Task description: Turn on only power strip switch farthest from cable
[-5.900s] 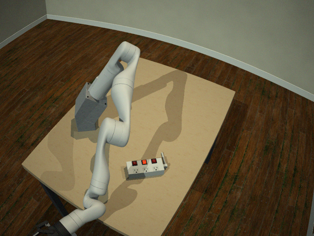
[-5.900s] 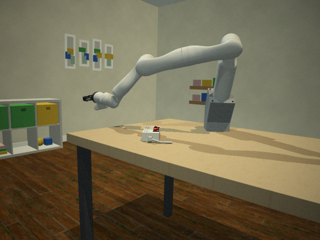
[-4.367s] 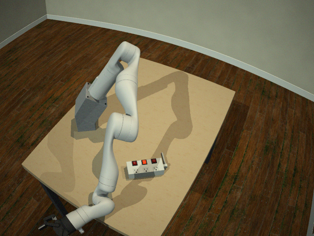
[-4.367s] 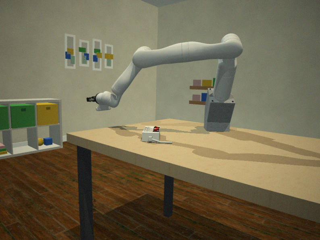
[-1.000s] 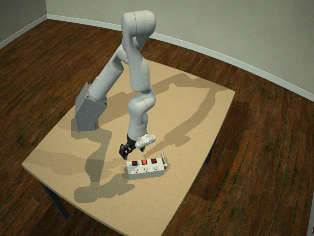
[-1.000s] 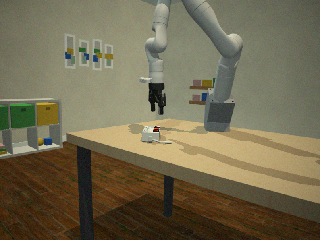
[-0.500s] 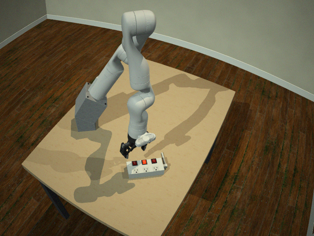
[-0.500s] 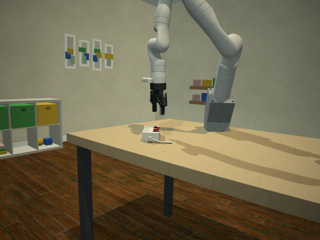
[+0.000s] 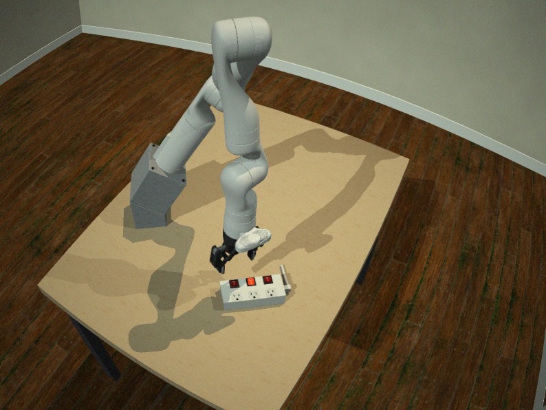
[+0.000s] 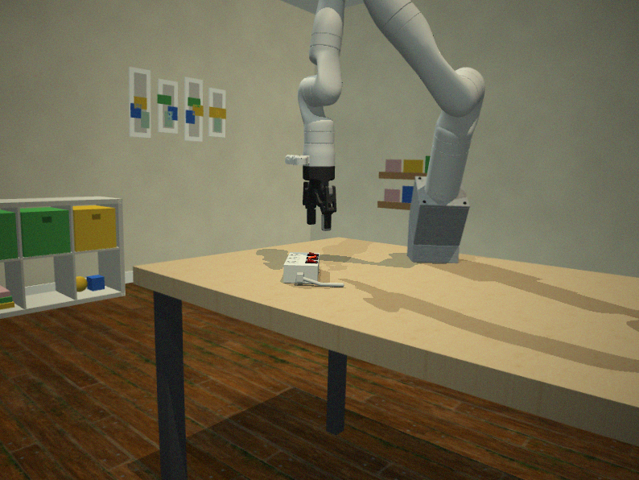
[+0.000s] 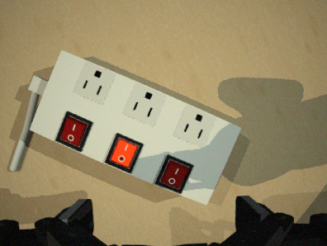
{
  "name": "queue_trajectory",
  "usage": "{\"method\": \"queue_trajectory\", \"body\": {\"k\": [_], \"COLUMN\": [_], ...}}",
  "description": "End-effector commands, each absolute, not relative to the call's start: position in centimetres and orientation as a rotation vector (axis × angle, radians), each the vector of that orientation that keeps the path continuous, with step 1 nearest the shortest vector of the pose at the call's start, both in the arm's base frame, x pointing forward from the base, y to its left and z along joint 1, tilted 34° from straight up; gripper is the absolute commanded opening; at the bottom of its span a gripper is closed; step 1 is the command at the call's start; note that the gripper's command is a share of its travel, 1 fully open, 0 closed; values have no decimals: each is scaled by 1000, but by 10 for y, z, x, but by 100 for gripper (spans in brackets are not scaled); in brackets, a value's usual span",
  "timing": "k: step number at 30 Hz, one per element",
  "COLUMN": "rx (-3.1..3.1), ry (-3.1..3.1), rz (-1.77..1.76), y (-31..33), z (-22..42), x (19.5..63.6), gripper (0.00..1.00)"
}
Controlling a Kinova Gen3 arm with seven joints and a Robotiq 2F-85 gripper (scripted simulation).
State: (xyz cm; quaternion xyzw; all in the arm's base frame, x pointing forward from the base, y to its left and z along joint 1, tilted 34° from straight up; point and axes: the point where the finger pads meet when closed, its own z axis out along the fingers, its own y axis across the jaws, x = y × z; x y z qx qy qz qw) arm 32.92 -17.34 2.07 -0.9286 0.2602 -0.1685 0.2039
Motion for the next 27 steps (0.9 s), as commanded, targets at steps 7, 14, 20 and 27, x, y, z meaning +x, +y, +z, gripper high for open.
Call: {"method": "queue_trajectory", "body": {"k": [7,14,20,27], "rx": [-2578,-2570,-2563,-2551], "ry": [737,743,749,760], "rz": [-480,-485,-490,-498], "y": [-169,-167,-165,-161], "z": [22,23,24,26], "x": [329,329,330,330], "gripper": [100,100,100,100]}}
